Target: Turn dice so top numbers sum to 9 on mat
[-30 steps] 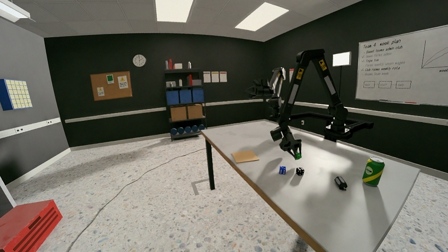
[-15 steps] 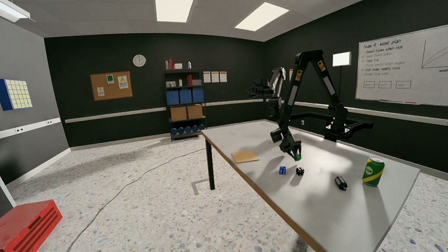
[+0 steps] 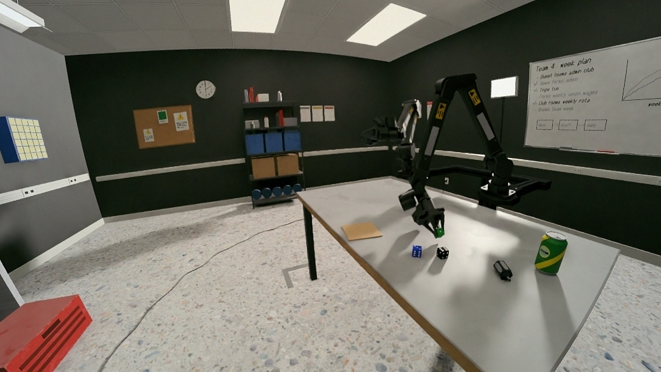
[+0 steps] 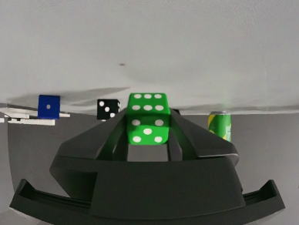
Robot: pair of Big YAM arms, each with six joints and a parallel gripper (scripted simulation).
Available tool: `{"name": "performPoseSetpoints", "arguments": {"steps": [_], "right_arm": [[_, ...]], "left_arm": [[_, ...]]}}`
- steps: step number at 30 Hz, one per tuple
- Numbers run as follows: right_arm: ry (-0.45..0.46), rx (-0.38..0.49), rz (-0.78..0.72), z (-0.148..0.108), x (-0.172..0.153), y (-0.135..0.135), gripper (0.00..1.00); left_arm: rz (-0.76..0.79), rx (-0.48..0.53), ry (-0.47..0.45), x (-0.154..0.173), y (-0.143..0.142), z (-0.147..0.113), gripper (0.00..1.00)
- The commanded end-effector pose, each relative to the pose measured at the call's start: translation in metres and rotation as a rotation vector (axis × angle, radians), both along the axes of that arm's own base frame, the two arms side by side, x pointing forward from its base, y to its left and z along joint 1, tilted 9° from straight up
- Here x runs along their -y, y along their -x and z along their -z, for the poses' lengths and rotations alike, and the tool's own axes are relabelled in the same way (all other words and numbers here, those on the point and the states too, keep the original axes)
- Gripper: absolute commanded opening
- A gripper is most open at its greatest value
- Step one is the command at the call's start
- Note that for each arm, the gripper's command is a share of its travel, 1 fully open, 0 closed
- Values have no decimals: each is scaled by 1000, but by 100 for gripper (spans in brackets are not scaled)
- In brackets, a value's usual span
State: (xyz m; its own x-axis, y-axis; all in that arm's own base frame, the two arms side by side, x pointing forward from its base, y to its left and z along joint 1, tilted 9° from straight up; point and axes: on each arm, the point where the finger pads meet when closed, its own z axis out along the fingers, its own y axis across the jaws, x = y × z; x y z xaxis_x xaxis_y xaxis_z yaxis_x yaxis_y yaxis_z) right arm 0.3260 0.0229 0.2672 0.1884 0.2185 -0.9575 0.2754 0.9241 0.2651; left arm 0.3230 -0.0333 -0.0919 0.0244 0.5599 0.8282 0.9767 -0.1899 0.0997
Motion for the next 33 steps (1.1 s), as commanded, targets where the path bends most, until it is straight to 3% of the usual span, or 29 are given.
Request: {"name": "performPoseSetpoints", "arguments": {"steps": [1, 33], "right_arm": [[-3, 7, 0, -3, 0, -1, 100], [-3, 7, 0, -3, 0, -1, 100]], "left_arm": [[-9, -9, -5, -5, -2, 5, 26], [-10, 6, 3, -4, -7, 8, 26]]}}
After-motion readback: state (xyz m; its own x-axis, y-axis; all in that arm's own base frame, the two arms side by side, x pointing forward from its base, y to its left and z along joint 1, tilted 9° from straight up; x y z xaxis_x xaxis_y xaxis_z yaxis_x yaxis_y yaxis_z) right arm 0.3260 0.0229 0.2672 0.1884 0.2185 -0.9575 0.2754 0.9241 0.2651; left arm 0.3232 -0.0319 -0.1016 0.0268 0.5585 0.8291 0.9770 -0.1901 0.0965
